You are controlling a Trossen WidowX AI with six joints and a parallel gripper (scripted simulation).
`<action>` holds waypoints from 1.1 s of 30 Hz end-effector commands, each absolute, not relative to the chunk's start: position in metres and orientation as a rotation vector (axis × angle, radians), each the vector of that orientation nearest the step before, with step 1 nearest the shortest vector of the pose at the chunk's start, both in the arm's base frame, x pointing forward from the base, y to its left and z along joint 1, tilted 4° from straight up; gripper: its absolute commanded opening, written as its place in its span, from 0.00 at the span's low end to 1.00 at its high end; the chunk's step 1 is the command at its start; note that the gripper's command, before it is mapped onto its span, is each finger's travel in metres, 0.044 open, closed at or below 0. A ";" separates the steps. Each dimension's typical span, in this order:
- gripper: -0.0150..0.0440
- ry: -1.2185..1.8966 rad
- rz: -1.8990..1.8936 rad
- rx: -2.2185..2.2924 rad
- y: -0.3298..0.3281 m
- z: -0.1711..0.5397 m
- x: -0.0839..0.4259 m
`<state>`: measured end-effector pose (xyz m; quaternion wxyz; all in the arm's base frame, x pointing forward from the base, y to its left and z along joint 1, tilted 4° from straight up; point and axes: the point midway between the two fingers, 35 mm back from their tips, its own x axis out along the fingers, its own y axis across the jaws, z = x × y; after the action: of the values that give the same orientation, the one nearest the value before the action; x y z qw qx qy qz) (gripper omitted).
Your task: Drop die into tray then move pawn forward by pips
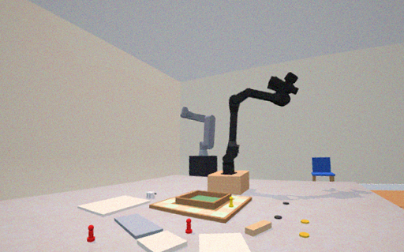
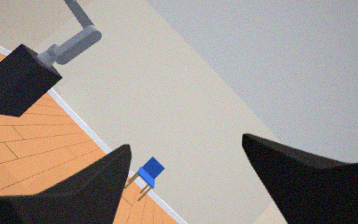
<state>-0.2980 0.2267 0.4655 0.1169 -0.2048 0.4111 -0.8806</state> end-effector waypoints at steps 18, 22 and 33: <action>0.72 1.180 -3.232 -0.510 0.376 0.464 -0.186; 0.72 1.163 -3.416 -0.444 0.411 0.455 -0.141; 0.72 1.078 -3.939 -0.226 0.471 0.423 0.012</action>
<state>-0.0249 0.4619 0.4328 -0.4078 -0.0659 0.2517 -0.8752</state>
